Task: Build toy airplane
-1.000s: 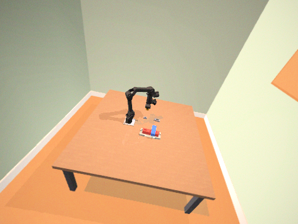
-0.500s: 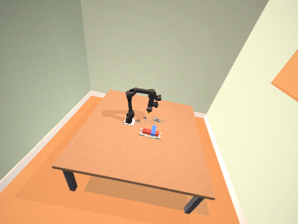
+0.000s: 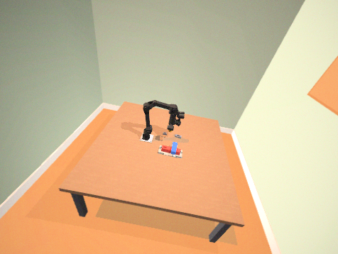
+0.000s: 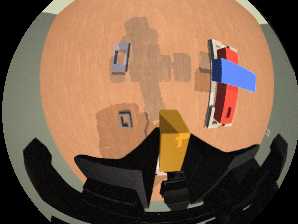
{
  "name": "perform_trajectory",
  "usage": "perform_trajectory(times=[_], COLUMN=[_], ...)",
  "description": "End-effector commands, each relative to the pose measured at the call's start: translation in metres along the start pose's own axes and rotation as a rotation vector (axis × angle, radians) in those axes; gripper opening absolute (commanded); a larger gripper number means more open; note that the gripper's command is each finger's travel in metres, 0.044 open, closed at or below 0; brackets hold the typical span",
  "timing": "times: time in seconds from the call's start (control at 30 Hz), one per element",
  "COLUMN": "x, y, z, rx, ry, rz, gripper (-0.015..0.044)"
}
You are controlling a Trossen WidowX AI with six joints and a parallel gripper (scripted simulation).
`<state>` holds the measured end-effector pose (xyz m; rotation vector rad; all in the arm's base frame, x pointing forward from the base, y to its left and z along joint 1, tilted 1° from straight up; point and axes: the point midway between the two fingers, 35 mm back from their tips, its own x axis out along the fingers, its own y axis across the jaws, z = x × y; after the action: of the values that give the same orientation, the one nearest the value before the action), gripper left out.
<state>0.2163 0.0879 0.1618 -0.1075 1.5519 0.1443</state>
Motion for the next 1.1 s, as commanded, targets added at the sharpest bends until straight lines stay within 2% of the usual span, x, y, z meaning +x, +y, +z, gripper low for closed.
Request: perform_trajectory(times=[0.0, 1.07], x=[0.004, 0.023], y=[-0.011, -0.112], z=[0.003, 0.003], rx=[-0.001, 0.018], ry=[0.007, 0.008], rz=[-0.006, -0.014], gripper=[0.0, 0.0])
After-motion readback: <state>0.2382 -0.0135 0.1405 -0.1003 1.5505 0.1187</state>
